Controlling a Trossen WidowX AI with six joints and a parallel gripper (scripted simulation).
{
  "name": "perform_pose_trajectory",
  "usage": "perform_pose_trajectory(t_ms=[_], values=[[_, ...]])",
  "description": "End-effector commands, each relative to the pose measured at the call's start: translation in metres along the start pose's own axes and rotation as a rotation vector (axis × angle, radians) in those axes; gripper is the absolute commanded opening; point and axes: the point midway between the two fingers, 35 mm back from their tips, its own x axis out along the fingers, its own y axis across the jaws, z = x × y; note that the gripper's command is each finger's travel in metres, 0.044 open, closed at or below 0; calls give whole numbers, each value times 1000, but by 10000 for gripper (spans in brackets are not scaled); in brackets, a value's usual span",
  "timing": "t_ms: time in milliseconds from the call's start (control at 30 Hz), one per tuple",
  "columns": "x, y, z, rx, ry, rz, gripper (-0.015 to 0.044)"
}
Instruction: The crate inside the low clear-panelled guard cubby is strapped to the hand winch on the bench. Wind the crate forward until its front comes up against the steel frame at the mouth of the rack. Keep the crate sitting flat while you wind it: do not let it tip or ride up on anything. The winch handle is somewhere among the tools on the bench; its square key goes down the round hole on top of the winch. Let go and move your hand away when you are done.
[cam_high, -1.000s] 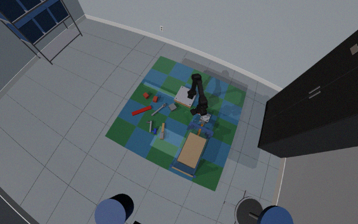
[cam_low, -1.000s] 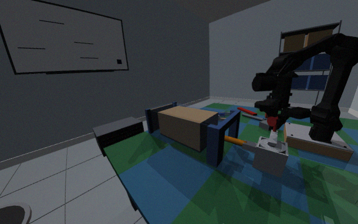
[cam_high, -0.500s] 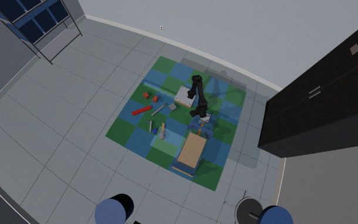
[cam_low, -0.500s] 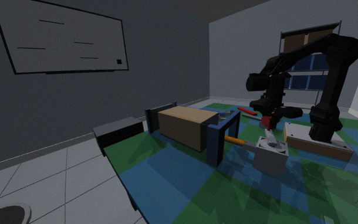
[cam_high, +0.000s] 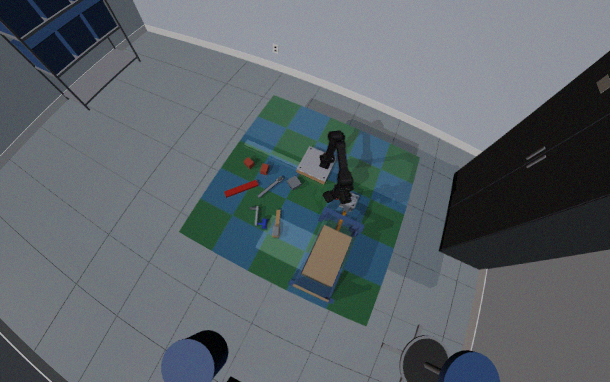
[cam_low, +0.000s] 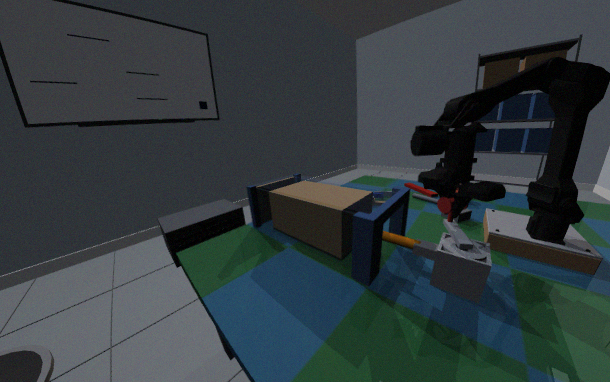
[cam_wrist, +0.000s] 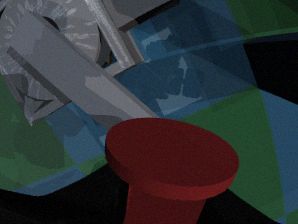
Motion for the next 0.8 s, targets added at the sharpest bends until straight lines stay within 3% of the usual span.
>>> perform_pose_trajectory(t_ms=[0,767], values=[[0,-6,15,0,-29,-12,0],[-2,-13,45,0,-31,-12,0]])
